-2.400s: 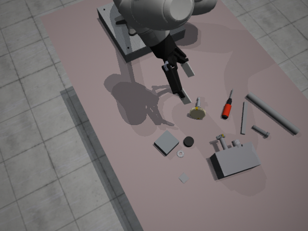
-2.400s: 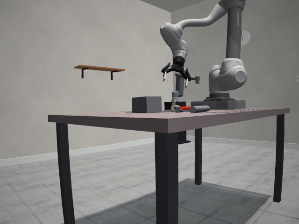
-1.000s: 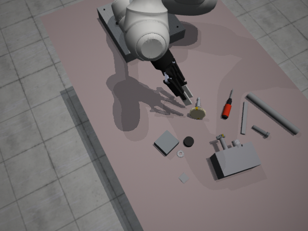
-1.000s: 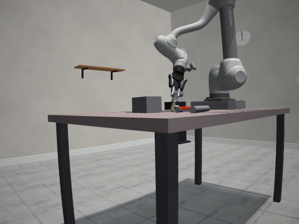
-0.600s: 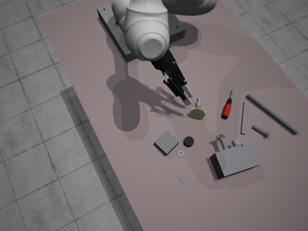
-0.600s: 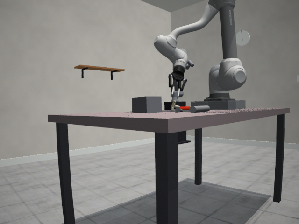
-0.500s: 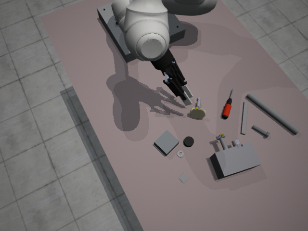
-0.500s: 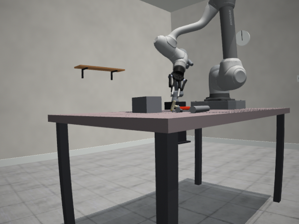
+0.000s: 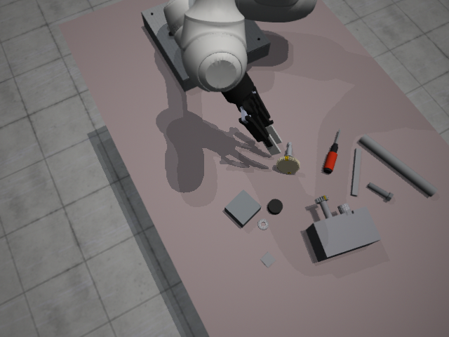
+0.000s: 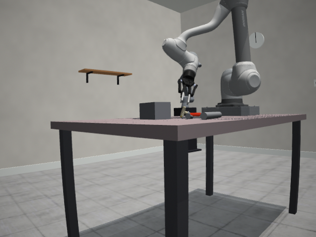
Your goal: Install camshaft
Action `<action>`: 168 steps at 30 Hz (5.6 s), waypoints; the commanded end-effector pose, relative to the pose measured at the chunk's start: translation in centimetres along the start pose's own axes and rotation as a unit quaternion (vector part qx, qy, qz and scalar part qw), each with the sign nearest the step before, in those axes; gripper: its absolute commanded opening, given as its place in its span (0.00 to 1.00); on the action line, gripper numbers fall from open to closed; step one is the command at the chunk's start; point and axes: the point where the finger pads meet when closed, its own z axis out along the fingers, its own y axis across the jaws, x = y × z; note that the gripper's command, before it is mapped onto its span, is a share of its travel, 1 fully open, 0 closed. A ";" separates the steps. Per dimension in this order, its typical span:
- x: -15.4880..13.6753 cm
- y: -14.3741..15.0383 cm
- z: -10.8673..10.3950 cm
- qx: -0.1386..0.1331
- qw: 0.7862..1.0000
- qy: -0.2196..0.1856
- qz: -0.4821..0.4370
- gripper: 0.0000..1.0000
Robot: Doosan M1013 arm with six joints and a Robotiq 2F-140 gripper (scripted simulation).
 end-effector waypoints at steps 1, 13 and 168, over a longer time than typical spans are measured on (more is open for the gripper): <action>0.0 0.0 0.5 0.000 1.000 0.000 0.000 0.21; 0.0 0.0 2.7 0.000 1.000 0.000 0.000 0.21; 4.0 2.2 0.2 0.000 1.000 0.000 0.000 0.05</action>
